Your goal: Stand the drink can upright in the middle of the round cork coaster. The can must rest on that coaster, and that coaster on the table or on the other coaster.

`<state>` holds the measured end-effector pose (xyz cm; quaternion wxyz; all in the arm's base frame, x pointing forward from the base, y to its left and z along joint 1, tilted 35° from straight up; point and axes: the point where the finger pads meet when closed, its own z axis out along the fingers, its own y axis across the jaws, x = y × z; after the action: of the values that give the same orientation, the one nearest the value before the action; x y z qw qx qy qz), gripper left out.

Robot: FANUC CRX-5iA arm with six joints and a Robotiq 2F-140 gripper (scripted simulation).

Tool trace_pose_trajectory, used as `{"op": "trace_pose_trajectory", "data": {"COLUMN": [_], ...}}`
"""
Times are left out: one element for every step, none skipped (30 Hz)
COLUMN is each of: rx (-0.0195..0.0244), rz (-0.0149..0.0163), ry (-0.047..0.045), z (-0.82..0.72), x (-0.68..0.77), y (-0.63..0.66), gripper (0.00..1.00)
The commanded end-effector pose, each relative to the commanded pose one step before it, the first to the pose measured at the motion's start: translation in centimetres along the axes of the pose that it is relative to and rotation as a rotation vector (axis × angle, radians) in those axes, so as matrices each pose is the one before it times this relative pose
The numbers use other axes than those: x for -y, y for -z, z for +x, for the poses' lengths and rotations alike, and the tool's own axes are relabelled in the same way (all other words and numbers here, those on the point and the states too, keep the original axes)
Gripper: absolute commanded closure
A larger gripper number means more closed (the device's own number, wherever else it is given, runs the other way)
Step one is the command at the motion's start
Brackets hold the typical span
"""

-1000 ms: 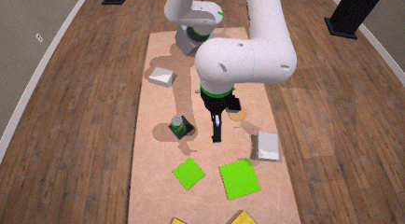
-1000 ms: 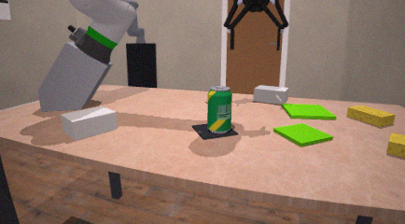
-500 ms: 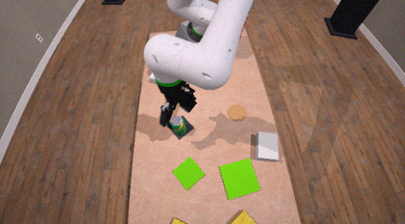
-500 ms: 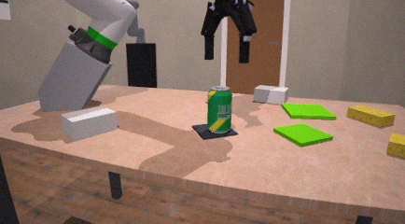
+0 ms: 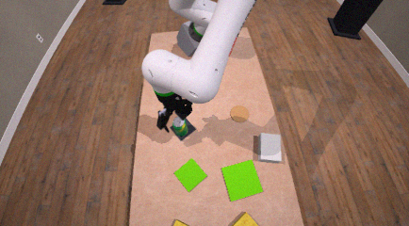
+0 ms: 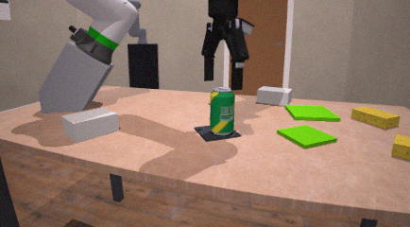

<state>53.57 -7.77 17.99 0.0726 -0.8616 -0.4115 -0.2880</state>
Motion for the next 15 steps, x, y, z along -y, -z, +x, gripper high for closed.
{"op": "trace_pose_trajectory", "data": {"rx": [-0.00049,0.00000,0.00000,0.00000,0.00000,0.00000,0.00000,0.00000,0.00000,0.00000,0.00000,0.00000,0.00000,0.00000,0.00000], "rz": [-0.00690,0.00000,0.00000,0.00000,0.00000,0.00000,0.00000,0.00000,0.00000,0.00000,0.00000,0.00000,0.00000,0.00000,0.00000], "ry": [0.00074,0.00000,0.00000,0.00000,0.00000,0.00000,0.00000,0.00000,0.00000,0.00000,0.00000,0.00000,0.00000,0.00000,0.00000], "z": [0.159,0.000,0.000,0.000,0.000,0.000,0.000,0.000,0.000,0.000,0.000,0.000,0.000,0.000,0.000], "x": [-0.431,0.000,0.000,0.000,0.000,0.000,0.000,0.000,0.000,0.000,0.000,0.000,0.000,0.000,0.000], "y": [-4.633,0.000,0.000,0.000,0.000,0.000,0.000,0.000,0.000,0.000,0.000,0.000,0.000,0.000,0.000], "gripper": [0.00,0.00,0.00,0.00,0.00,0.00,0.00,0.00,0.00,0.00,0.00,0.90,0.90,0.90,0.90]}}
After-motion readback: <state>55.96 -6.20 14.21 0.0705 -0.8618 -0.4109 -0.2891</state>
